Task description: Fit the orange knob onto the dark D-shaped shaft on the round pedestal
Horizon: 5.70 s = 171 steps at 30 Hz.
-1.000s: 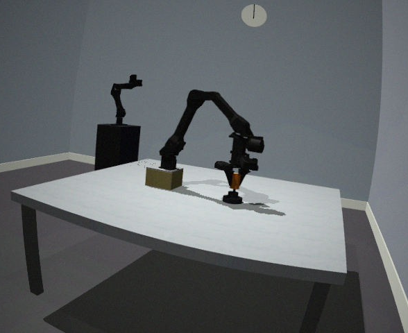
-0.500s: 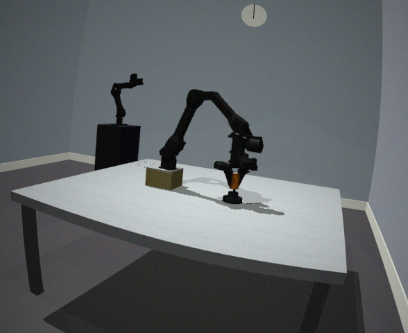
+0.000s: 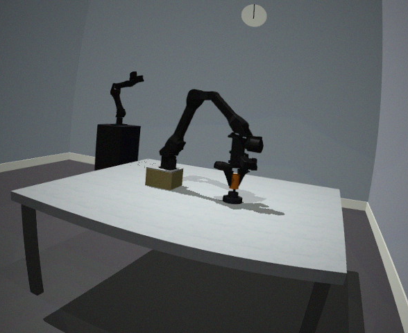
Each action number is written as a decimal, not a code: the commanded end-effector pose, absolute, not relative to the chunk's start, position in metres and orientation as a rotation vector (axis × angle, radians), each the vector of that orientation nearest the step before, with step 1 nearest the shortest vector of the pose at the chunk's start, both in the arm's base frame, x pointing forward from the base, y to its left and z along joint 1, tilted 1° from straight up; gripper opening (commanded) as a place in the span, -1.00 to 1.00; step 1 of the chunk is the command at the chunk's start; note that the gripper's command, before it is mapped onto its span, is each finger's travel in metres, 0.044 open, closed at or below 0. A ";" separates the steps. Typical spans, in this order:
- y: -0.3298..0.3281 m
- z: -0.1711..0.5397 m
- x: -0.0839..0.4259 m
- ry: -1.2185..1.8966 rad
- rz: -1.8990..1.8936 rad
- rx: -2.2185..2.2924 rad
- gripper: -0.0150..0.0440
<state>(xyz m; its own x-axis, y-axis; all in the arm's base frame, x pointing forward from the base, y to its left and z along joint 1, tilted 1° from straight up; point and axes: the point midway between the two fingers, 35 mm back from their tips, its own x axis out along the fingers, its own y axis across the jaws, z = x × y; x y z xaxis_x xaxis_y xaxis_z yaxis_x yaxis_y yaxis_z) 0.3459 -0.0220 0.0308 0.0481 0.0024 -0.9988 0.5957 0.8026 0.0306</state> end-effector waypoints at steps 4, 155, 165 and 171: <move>-0.022 0.030 0.345 1.472 -0.476 0.503 -0.49; -0.022 0.037 0.345 1.434 -0.620 0.653 -0.49; -0.023 0.034 0.349 1.431 -0.626 0.659 -0.49; -0.023 0.034 0.351 1.431 -0.626 0.659 -0.49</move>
<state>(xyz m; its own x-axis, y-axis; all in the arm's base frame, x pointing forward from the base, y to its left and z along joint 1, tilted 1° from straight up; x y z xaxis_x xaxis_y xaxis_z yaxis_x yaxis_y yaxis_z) 0.3492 -0.0225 0.0336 0.0426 0.0027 -0.9991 0.7303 0.6824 0.0329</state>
